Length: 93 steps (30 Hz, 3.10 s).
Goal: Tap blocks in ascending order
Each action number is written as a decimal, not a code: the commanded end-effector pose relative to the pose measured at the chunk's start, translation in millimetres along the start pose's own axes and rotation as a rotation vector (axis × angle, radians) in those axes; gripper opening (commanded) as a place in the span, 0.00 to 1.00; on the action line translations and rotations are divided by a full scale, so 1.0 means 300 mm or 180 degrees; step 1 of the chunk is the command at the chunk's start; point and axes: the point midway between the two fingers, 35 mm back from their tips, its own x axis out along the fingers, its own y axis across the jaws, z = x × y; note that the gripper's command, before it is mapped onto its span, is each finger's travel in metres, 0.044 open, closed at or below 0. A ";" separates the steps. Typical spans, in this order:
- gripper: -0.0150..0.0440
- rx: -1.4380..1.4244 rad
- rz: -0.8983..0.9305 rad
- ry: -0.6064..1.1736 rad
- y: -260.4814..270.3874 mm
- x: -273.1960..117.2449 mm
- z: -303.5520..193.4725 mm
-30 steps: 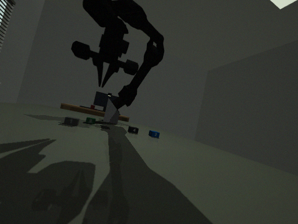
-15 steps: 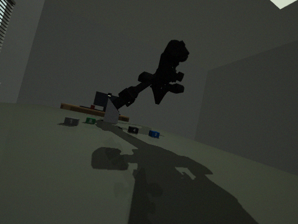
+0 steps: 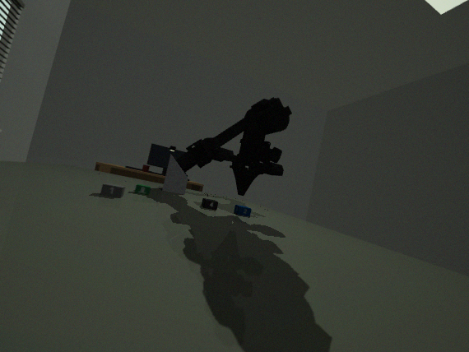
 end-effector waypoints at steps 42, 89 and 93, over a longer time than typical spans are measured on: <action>0.29 0.0019 0.0006 -0.0007 -0.003 -0.261 0.000; 0.29 0.0018 0.0011 -0.0008 -0.216 0.109 -0.033; 0.29 0.0005 0.0000 -0.0019 -0.216 0.071 -0.028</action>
